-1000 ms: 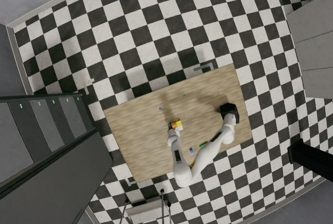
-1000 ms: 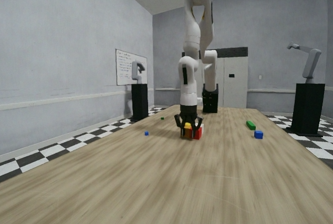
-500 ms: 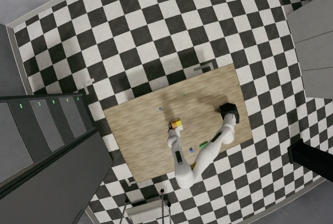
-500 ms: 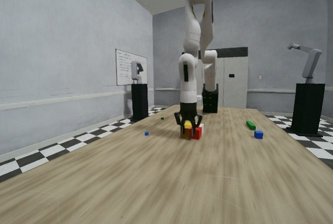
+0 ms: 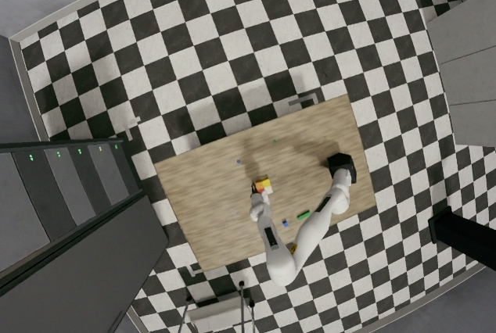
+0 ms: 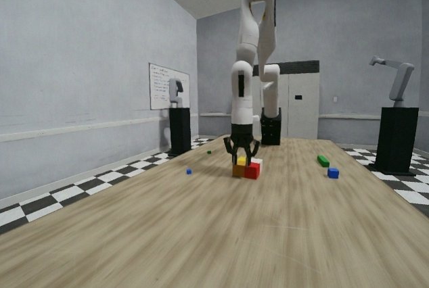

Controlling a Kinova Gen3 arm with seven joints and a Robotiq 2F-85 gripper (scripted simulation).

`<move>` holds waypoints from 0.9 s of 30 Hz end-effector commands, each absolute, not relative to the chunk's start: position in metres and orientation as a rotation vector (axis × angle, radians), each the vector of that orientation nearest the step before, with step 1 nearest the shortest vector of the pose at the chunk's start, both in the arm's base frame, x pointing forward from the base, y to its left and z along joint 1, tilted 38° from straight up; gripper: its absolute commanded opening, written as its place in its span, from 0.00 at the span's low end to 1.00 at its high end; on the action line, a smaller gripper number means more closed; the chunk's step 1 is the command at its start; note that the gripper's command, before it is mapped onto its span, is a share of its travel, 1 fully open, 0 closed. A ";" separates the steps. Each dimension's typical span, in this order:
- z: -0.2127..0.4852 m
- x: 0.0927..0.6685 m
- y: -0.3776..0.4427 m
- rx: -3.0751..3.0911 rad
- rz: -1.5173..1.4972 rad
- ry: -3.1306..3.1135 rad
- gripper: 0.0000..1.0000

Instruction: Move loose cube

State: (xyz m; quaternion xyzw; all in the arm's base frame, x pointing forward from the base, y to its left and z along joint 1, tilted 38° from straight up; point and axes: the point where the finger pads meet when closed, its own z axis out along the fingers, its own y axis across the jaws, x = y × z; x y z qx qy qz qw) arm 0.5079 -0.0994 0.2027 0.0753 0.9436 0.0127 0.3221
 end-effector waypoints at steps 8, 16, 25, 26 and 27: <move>0.226 0.496 -0.094 0.186 0.037 2.478 0.52; 0.236 0.489 -0.094 0.186 0.037 2.478 0.52; 0.246 0.481 -0.093 0.186 0.037 2.478 0.52; 0.246 0.480 -0.093 0.186 0.037 2.478 0.52; 0.247 0.480 -0.093 0.186 0.037 2.478 0.52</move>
